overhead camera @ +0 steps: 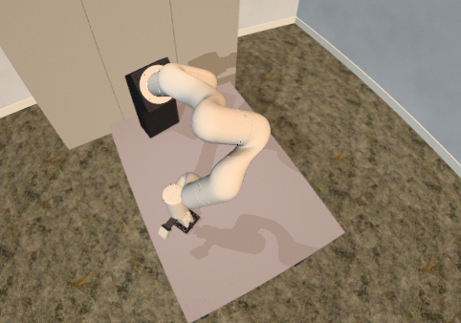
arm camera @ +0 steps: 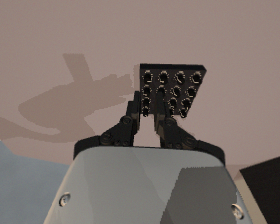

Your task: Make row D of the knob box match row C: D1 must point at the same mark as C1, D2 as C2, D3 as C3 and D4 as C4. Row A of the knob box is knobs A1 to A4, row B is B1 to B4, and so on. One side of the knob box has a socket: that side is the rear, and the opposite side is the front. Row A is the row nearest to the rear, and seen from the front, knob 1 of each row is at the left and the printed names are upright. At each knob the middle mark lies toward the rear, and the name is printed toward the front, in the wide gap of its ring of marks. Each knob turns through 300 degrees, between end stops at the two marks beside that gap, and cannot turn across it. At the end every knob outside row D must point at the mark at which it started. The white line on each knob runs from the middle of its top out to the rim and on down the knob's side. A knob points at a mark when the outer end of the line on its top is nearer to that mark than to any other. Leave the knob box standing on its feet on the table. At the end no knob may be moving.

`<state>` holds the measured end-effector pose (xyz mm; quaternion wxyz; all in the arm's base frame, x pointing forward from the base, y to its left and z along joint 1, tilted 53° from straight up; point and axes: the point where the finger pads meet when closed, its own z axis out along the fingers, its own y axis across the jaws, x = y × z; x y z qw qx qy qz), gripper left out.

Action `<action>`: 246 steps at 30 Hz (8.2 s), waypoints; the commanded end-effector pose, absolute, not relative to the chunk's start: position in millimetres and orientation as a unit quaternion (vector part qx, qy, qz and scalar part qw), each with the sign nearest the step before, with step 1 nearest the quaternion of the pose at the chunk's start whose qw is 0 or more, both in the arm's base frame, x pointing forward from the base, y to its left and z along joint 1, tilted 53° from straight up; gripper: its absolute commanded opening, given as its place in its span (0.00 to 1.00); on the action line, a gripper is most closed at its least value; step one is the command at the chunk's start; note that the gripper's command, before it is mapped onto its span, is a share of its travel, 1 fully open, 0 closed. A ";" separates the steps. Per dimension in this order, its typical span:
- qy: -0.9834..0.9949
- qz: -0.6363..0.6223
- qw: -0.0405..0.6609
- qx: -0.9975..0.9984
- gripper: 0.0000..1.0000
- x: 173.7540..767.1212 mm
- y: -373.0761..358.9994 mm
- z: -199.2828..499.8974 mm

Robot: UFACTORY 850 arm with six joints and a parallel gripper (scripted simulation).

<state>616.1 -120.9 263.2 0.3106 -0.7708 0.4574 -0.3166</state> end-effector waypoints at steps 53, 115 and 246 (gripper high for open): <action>0.443 -0.327 0.304 -0.777 0.19 619.3 -119.9 262.2; 0.442 -0.328 0.303 -0.778 0.19 650.4 -111.8 237.1; 0.444 -0.327 0.304 -0.777 0.08 659.7 -109.6 229.8</action>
